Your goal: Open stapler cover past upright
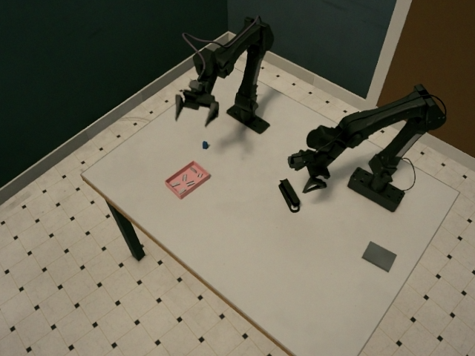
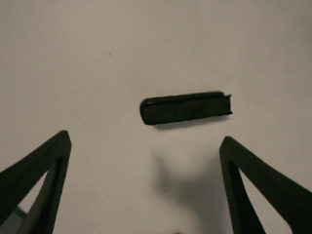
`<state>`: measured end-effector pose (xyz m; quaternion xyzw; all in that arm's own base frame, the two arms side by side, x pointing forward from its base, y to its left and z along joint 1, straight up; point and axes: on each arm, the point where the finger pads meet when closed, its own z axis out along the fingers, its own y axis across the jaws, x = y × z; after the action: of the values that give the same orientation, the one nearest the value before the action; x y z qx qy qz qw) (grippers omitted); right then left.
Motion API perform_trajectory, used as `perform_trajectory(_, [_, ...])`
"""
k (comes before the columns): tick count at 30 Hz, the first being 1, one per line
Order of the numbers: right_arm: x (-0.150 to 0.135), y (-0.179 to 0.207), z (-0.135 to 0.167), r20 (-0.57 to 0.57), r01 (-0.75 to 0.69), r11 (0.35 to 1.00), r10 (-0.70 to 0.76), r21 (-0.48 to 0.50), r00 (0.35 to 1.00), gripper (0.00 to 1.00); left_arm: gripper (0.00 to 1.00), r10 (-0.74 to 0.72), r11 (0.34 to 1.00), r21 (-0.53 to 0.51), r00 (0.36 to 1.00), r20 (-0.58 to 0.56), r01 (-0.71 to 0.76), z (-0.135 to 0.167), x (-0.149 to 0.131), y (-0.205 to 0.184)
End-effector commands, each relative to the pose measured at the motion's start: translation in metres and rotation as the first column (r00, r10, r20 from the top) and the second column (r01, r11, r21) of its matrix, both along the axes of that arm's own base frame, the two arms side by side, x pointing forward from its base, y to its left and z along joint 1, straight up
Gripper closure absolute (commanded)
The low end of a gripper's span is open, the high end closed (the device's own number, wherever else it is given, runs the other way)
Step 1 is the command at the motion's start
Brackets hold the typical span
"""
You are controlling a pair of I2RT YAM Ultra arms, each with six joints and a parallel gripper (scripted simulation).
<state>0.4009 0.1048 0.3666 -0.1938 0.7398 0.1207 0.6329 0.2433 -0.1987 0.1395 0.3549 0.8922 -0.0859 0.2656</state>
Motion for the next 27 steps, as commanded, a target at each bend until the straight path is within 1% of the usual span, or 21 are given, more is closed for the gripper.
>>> perform_trajectory(1, [0.001,-0.046,0.03,0.089,0.224,0.972,-0.229,0.069,0.969,0.0,0.0,-0.032,0.997,-0.072,0.991,0.128,0.041,0.006,0.006,-0.017])
perform_trajectory(6, [-0.013,-0.093,0.045,0.131,0.393,0.909,-0.41,0.138,0.903,0.0,0.0,-0.08,0.991,-0.09,0.981,0.178,0.097,-0.015,-0.009,-0.027])
perform_trajectory(8, [-0.013,-0.093,0.045,0.131,0.393,0.909,-0.41,0.138,0.903,0.0,0.0,-0.08,0.991,-0.09,0.981,0.178,0.097,-0.015,-0.009,-0.027])
perform_trajectory(11, [-0.019,-0.105,0.048,0.142,0.432,0.888,-0.453,0.155,0.88,0.0,0.0,-0.106,0.988,-0.09,0.976,0.19,0.125,-0.028,-0.018,-0.03])
perform_trajectory(16, [-0.023,-0.106,0.045,0.136,0.428,0.893,-0.445,0.14,0.885,0.0,0.0,-0.14,0.984,-0.081,0.972,0.191,0.158,-0.047,-0.031,-0.032])
perform_trajectory(19, [-0.023,-0.105,0.047,0.142,0.423,0.895,-0.442,0.142,0.886,0.0,0.0,-0.154,0.984,-0.063,0.973,0.17,0.166,-0.056,-0.038,-0.029])
perform_trajectory(27, [-0.023,-0.105,0.047,0.142,0.423,0.895,-0.442,0.142,0.886,0.0,0.0,-0.159,0.982,-0.071,0.973,0.167,0.173,-0.054,-0.039,-0.032])
